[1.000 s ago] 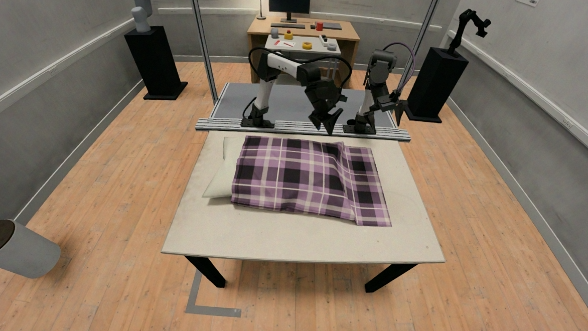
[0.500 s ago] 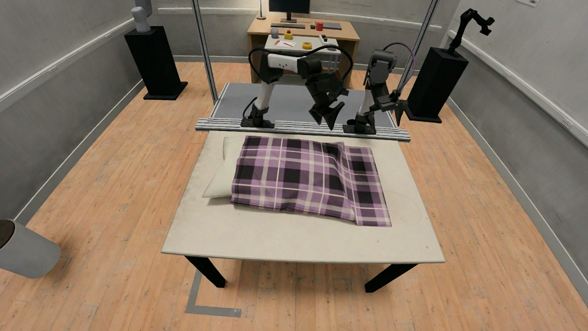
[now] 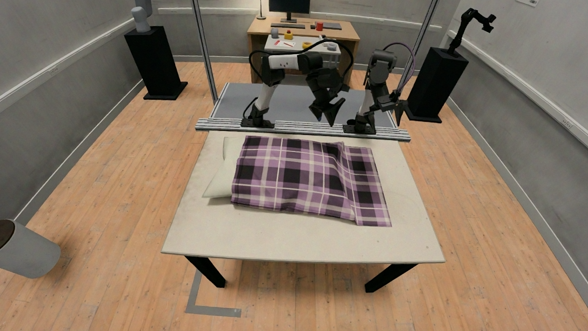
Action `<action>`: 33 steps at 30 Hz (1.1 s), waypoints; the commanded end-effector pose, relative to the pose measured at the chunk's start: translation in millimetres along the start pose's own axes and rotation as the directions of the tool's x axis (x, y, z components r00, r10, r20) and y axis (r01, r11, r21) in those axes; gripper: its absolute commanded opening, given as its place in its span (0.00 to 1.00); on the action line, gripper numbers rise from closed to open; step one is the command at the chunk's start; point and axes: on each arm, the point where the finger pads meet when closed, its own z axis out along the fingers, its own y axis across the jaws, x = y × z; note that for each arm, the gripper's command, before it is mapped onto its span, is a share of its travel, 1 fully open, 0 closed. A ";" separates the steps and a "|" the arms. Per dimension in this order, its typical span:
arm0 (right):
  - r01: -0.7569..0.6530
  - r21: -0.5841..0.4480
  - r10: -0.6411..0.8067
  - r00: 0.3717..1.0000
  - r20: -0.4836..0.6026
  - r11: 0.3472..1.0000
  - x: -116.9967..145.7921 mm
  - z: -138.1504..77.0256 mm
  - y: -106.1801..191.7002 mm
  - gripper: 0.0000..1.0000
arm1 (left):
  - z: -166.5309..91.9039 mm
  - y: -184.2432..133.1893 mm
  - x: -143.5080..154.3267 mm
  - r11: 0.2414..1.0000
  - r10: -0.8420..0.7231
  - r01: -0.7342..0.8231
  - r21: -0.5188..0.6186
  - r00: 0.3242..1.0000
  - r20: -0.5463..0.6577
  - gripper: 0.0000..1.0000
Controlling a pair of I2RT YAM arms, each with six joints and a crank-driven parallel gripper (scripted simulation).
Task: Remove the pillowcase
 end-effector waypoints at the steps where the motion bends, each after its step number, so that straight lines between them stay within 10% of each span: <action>1: -0.018 -0.033 0.018 1.000 -0.014 0.999 10.2 4.7 1.3 1.00 | -12.0 12.2 -4.8 0.999 -0.032 0.032 -0.004 0.999 0.038 1.00; 10: -0.017 -0.030 0.017 1.000 -0.012 0.999 9.8 4.5 0.4 1.00 | -12.0 12.2 -4.8 0.999 -0.032 0.032 -0.004 0.999 0.038 1.00; 33: -0.382 0.378 0.400 0.916 0.033 0.843 62.4 -79.9 -11.3 1.00 | -8.1 19.8 -20.9 0.983 -0.164 0.140 0.120 0.961 0.221 1.00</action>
